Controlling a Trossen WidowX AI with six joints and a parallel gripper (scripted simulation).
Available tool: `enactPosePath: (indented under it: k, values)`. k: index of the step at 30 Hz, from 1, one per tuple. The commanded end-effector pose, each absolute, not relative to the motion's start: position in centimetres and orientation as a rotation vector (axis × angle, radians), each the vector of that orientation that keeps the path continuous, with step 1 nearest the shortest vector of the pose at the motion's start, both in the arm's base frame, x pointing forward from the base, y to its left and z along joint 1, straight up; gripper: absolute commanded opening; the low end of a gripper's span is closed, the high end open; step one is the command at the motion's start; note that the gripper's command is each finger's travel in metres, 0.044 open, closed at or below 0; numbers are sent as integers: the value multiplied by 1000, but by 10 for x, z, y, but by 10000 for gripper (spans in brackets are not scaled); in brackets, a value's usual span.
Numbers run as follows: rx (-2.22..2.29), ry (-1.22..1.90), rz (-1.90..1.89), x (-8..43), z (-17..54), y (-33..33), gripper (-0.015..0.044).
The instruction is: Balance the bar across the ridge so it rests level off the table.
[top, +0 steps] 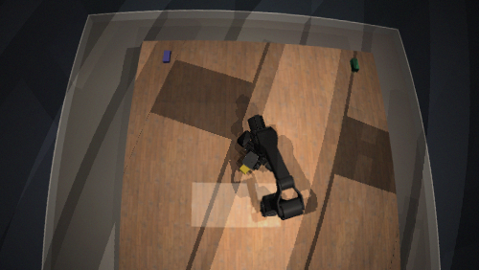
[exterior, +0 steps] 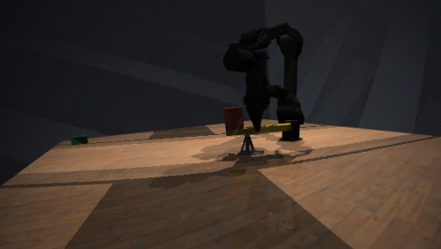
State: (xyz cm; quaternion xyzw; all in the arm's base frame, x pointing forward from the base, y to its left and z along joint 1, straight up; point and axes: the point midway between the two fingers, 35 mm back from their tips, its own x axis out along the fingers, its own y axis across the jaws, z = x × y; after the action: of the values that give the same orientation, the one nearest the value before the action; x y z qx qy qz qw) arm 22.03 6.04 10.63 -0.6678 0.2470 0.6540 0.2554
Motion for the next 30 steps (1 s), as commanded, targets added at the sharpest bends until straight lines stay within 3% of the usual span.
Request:
enactPosePath:
  k: [1,30]
  values:
    - [-1810,671,1773,220,105,61,0]
    - [-1810,671,1773,220,103,61,0]
